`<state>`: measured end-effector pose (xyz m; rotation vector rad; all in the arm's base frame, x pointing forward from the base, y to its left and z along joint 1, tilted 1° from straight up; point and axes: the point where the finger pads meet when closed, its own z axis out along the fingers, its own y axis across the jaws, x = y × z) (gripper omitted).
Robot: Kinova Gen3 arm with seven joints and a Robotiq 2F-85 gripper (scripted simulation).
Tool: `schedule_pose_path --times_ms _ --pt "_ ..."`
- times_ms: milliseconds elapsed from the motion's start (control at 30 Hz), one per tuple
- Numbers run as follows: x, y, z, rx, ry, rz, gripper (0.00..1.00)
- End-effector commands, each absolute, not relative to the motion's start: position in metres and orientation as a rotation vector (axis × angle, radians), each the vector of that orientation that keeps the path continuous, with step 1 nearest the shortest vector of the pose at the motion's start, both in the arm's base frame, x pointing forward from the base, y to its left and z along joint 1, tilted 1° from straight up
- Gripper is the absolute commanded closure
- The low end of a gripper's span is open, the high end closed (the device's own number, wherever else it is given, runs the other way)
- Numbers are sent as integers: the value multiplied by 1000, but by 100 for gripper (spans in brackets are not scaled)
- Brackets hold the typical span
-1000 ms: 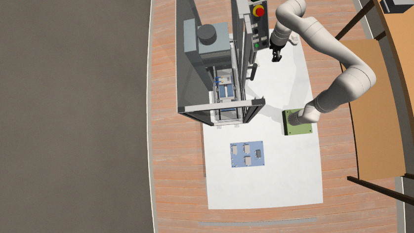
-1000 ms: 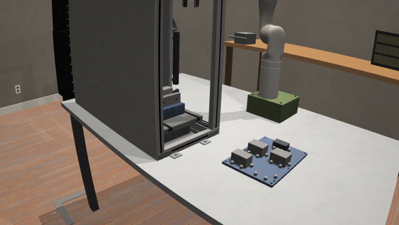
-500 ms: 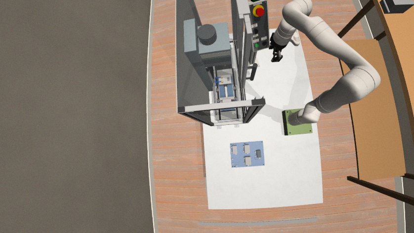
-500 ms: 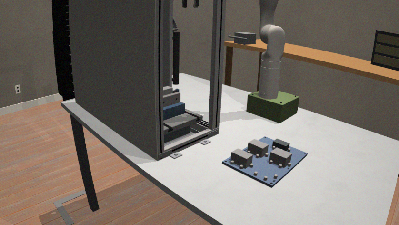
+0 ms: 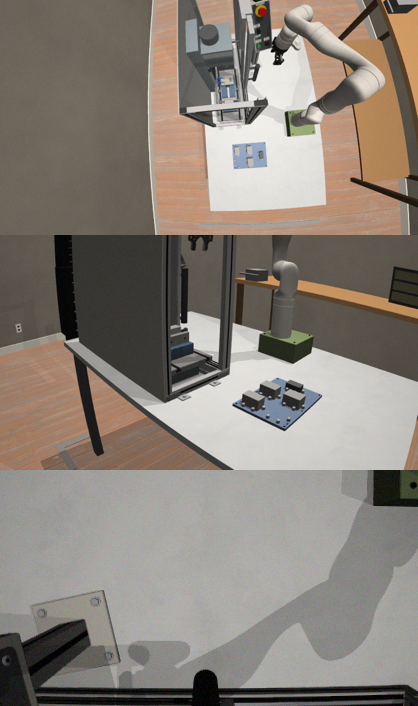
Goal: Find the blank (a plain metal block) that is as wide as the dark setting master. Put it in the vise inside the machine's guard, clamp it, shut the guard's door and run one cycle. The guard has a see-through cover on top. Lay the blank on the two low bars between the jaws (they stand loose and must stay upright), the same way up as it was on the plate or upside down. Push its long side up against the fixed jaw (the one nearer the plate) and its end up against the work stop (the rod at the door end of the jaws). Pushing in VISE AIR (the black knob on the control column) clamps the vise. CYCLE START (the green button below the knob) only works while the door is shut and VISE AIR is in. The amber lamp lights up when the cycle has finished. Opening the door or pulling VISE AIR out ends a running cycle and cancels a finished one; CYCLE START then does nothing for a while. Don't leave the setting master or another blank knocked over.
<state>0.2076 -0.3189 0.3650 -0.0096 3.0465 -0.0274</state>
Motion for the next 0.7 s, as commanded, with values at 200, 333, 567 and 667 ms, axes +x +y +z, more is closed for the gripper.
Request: schedule_pose_path --times_ms 200,333,567,667 --pt "208 -317 353 -22 3042 -16 20" --pt "207 -317 345 -14 3046 -19 20" --pt "207 -317 305 -22 3042 -16 20" --pt "207 -317 305 -22 3042 -16 20"
